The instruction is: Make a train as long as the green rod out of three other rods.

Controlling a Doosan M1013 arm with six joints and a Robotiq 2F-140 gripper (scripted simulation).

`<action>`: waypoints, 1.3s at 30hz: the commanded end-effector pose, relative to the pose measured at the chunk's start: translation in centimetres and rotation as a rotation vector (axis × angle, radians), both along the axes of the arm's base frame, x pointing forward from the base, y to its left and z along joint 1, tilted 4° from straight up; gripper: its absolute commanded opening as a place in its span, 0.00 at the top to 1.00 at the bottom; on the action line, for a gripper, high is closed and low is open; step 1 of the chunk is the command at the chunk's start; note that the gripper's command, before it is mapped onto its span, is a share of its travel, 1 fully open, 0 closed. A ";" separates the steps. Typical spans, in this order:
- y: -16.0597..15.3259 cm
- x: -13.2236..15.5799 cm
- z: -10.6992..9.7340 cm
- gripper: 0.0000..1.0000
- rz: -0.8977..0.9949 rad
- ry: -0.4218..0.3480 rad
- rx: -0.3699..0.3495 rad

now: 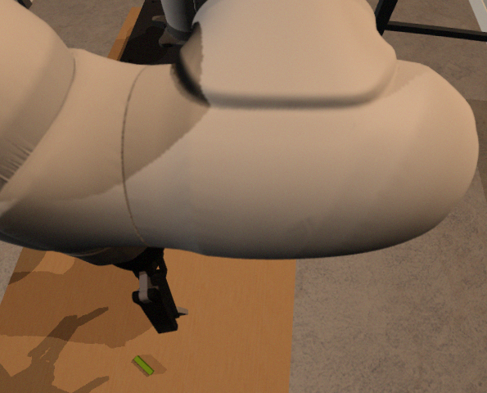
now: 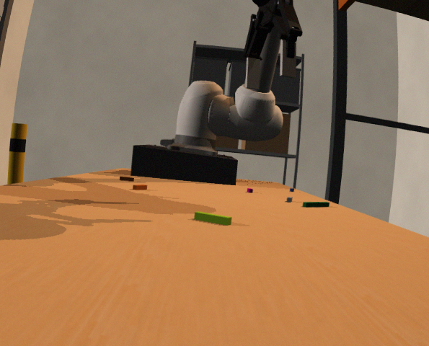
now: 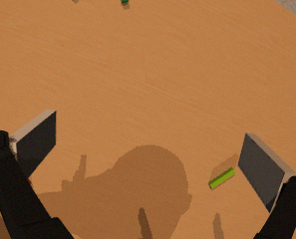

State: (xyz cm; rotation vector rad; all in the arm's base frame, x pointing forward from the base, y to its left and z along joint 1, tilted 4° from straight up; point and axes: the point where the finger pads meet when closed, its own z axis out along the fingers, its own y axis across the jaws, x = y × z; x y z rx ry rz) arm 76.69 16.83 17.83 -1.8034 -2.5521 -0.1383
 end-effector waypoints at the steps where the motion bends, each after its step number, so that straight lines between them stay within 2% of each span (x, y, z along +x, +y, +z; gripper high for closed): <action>1: 0.0 0.0 0.0 0.00 0.000 0.000 0.000; 18: 0.2 -0.1 -0.2 0.00 0.005 0.000 0.000; 20: 2.7 -1.5 -3.0 0.00 0.086 -0.005 -0.008; 32: 9.2 -6.5 -10.7 0.00 0.315 -0.019 -0.030; 34: 9.2 -6.5 -10.7 0.00 0.315 -0.019 -0.030; 35: 10.5 -7.8 -12.3 0.00 0.365 -0.022 -0.034; 39: 12.3 -9.8 -14.6 0.00 0.441 -0.026 -0.041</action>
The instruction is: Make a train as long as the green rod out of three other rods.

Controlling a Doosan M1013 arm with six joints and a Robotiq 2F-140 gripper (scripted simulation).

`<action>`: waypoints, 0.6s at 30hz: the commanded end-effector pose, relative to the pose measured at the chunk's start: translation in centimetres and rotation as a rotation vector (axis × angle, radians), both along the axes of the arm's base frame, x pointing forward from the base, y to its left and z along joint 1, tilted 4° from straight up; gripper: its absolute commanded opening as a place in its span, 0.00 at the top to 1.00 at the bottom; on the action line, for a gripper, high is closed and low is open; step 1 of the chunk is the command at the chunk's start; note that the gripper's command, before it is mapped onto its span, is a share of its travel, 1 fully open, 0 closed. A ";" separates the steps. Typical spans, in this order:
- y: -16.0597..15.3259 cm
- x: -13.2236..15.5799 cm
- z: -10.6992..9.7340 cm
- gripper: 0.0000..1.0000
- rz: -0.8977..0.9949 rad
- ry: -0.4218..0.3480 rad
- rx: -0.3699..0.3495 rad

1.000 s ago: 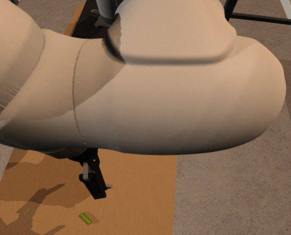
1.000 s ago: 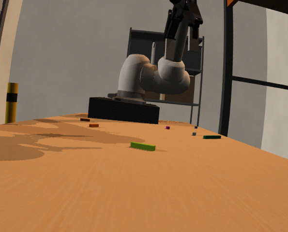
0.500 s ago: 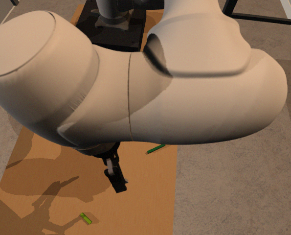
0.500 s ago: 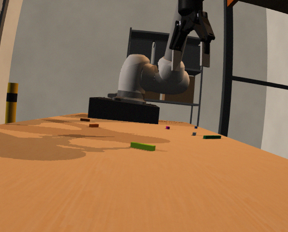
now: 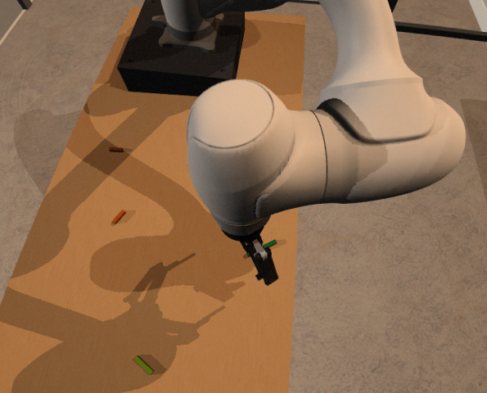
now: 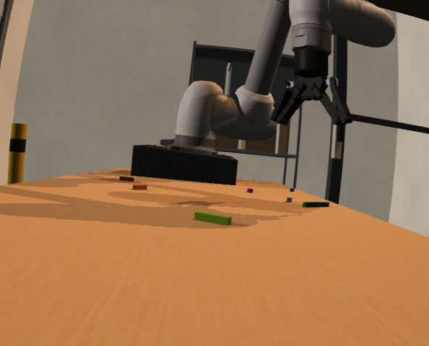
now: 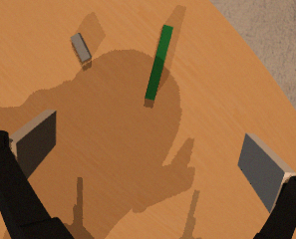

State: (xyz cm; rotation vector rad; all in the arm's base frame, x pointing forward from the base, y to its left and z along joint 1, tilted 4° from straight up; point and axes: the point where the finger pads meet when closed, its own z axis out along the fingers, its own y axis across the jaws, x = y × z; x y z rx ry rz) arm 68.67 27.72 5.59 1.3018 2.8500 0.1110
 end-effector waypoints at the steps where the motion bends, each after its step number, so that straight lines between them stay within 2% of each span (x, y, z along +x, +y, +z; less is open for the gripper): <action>1: 1.8 -2.4 -2.9 0.00 0.089 -0.006 -0.010; 3: 2.2 -2.9 -3.5 0.00 0.108 -0.007 -0.011; 18: 2.2 -2.9 -3.5 0.00 0.108 -0.007 -0.011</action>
